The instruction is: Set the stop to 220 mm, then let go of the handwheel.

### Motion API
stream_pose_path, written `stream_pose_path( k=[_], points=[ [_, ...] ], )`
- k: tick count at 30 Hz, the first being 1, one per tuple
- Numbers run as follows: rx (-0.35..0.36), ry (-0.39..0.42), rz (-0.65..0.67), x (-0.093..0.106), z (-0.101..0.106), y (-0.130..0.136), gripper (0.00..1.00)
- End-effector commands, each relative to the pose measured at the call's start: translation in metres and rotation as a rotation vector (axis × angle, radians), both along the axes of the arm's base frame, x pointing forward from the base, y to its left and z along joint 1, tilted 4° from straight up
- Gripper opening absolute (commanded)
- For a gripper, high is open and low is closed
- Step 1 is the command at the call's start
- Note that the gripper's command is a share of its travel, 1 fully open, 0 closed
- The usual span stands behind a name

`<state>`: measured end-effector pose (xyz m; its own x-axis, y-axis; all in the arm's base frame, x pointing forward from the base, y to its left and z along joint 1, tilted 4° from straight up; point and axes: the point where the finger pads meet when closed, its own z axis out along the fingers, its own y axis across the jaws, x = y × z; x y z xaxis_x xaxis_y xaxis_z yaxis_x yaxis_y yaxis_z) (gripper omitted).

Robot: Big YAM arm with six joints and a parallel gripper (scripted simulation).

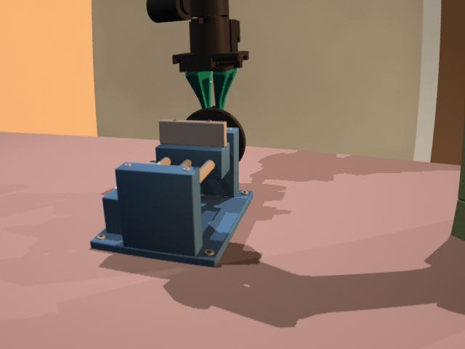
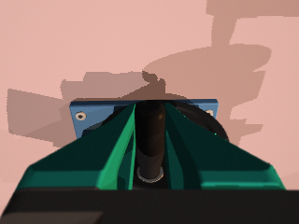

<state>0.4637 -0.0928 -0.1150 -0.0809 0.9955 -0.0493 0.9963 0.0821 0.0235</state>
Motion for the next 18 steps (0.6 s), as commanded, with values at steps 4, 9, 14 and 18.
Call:
stream_pose_path(
  k=[4, 9, 14, 18],
  points=[
    [-0.01, -0.083, 0.002, 0.041, 0.022, 0.002, 0.06],
    [-0.008, -0.071, 0.002, 0.045, 0.008, 0.003, 0.06],
    [-0.009, -0.074, 0.002, 0.051, 0.003, 0.003, 0.06],
    [-0.009, -0.074, 0.002, 0.054, 0.0, 0.003, 0.06]
  ],
)
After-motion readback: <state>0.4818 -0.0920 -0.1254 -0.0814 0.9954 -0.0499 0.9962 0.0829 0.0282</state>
